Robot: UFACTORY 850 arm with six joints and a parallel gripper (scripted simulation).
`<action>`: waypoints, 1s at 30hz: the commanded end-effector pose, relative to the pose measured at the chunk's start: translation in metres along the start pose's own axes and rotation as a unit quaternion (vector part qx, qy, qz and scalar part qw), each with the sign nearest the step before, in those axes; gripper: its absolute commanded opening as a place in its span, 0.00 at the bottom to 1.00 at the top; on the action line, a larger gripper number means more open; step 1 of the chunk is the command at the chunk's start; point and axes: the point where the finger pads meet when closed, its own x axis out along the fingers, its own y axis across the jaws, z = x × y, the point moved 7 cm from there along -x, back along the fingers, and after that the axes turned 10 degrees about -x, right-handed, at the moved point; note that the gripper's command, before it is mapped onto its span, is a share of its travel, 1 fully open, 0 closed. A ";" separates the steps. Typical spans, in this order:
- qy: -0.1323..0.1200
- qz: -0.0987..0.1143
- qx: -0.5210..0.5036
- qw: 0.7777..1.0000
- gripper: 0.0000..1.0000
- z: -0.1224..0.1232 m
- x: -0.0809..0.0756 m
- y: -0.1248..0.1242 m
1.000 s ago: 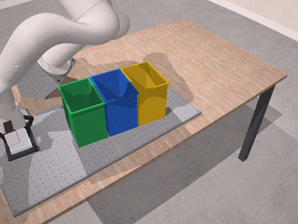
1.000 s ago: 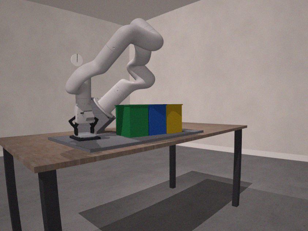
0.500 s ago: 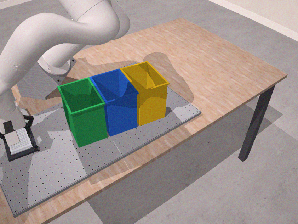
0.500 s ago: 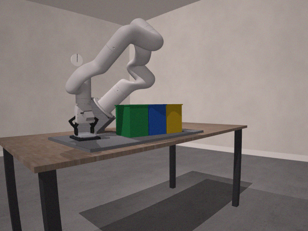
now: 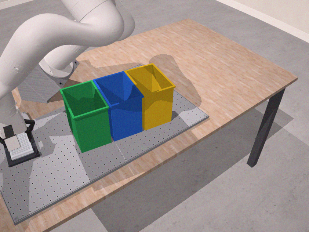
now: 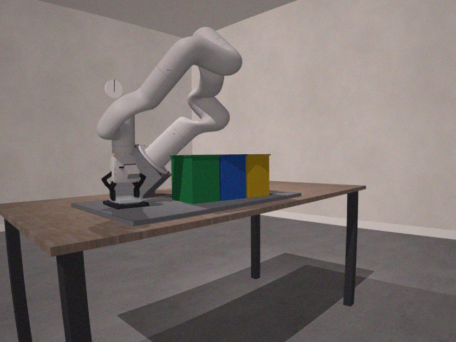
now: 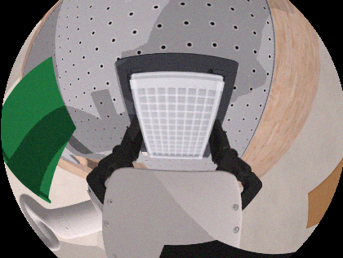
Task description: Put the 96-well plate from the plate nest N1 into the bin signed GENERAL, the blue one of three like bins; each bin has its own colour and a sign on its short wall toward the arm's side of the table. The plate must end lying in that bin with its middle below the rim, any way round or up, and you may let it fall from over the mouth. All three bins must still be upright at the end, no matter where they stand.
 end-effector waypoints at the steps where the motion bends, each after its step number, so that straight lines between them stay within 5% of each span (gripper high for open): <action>1: 0.000 0.001 0.000 1.000 0.00 0.000 0.000 0.000; 30: 0.000 0.001 0.000 1.000 0.00 0.000 -0.010 0.001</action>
